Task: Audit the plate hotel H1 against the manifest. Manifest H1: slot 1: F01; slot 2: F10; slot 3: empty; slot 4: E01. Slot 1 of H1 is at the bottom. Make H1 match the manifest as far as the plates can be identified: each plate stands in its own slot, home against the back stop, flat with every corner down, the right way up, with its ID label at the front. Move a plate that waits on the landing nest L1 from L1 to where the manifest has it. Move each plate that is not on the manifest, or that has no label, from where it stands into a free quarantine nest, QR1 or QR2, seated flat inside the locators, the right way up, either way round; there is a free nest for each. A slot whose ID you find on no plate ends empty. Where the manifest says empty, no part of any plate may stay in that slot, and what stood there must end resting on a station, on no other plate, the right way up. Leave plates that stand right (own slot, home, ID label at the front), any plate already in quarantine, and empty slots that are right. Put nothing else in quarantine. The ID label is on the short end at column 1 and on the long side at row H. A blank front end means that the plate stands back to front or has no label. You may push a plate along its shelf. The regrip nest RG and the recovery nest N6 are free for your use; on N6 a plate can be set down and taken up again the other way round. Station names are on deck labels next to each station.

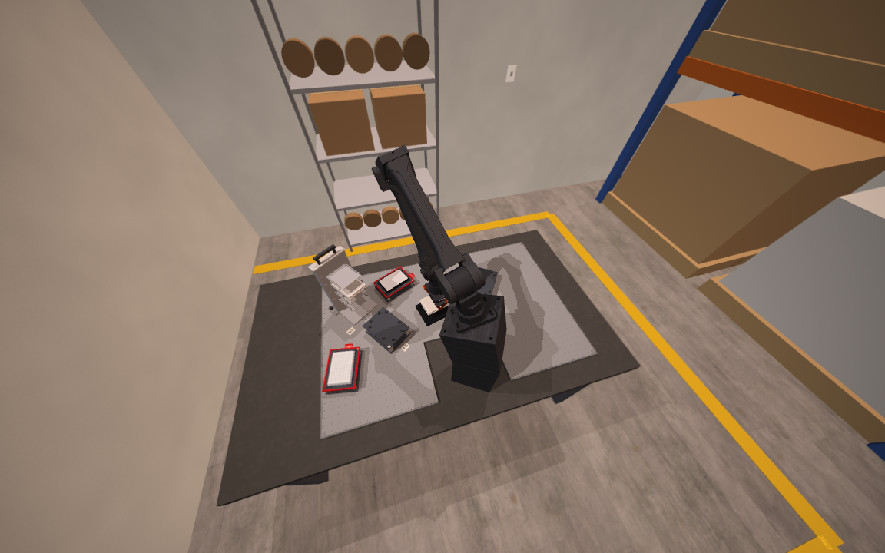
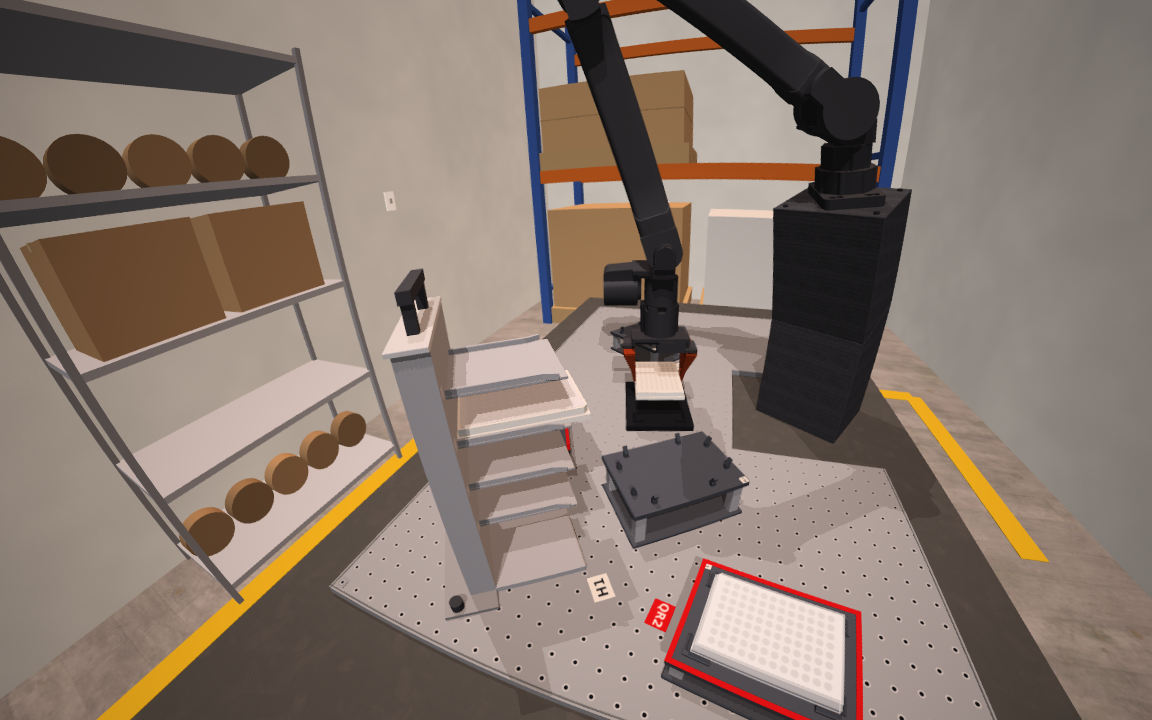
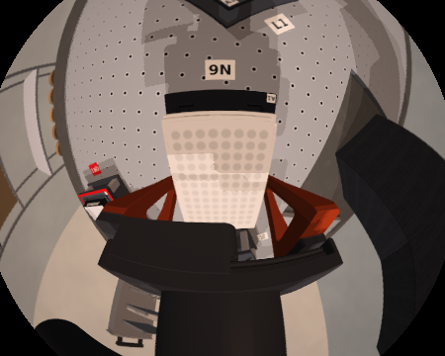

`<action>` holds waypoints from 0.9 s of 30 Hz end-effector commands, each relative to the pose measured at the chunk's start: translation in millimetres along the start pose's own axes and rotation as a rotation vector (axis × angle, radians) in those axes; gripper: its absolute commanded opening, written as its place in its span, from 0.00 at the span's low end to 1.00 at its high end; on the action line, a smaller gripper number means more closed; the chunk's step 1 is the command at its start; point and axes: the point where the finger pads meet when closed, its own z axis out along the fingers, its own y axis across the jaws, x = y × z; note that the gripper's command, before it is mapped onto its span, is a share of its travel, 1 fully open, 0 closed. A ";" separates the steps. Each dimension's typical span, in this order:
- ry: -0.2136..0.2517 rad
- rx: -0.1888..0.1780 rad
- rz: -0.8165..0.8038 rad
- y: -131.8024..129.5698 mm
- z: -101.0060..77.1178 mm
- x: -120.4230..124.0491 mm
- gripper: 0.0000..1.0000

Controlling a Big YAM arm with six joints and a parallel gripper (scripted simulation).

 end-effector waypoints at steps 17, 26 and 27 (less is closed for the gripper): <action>-0.002 0.006 0.001 -4.2 13.4 4.1 0.86; -0.002 -0.002 -0.001 0.1 17.9 4.1 0.86; -0.002 0.009 0.001 -5.8 15.4 4.6 0.86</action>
